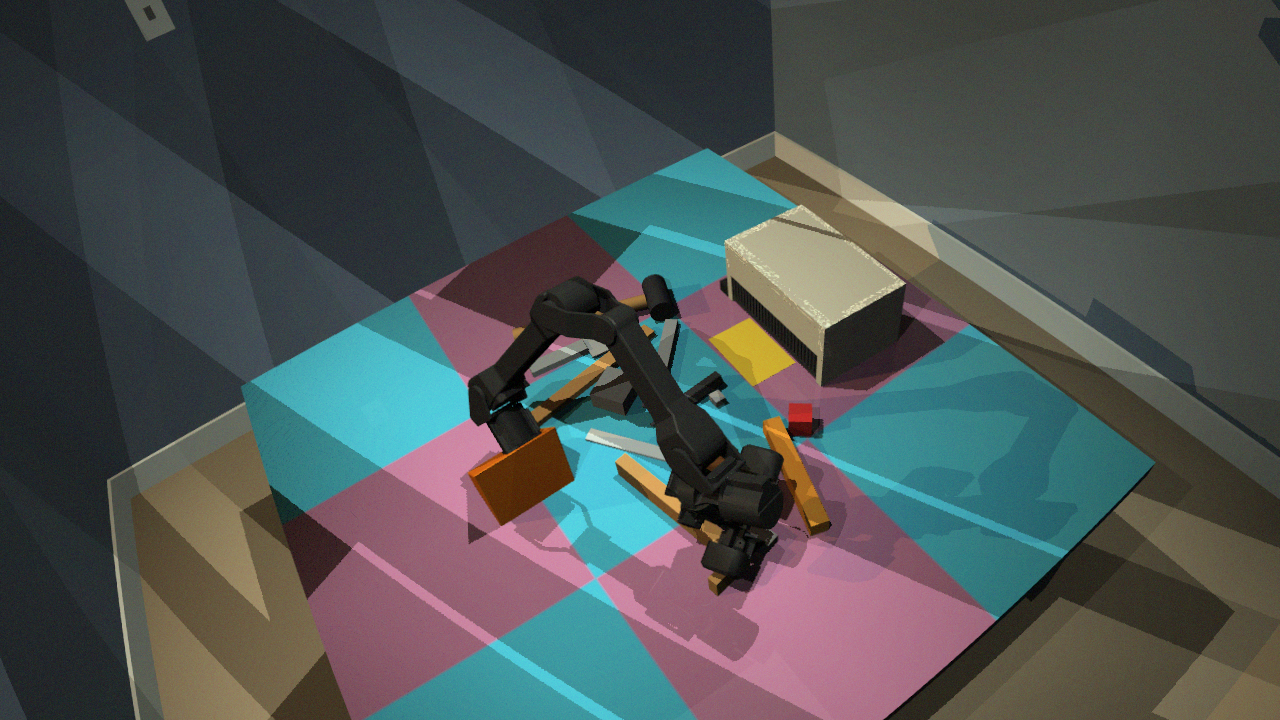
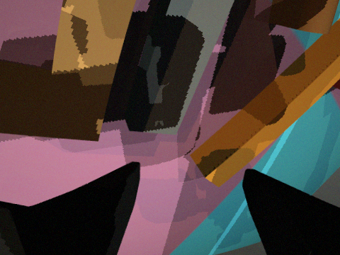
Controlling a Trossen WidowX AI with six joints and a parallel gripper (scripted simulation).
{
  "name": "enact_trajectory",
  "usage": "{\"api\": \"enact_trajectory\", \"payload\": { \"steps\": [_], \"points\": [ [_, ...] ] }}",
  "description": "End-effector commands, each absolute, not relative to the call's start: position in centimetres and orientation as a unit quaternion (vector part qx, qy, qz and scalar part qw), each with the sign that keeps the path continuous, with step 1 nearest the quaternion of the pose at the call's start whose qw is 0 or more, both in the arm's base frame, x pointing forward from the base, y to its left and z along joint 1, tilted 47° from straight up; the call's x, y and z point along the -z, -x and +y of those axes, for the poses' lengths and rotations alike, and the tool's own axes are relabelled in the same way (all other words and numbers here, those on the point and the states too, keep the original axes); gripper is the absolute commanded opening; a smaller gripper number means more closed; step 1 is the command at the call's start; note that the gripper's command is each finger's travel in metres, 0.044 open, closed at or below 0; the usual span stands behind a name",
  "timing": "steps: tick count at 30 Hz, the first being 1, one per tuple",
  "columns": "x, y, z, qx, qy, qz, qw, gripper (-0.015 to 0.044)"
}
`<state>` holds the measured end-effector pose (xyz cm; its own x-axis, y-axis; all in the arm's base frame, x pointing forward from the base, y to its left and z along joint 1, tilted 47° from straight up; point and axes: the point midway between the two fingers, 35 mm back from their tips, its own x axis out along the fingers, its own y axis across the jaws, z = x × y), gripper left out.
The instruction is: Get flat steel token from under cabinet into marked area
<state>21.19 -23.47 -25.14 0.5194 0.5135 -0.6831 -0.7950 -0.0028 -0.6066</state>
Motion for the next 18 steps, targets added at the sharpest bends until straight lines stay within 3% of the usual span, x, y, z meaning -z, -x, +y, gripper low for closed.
{"api": "enact_trajectory", "payload": {
  "steps": [1, 17, 18],
  "points": [
    [25.3, -21.3, -24.1, -0.517, 0.501, 0.141, 0.680, 0.0270],
    [23.3, -21.4, -26.6, -0.665, 0.406, 0.168, 0.604, 0.0270],
    [23.8, -21.5, -26.2, -0.639, 0.421, 0.164, 0.623, 0.0244]
  ]
}}
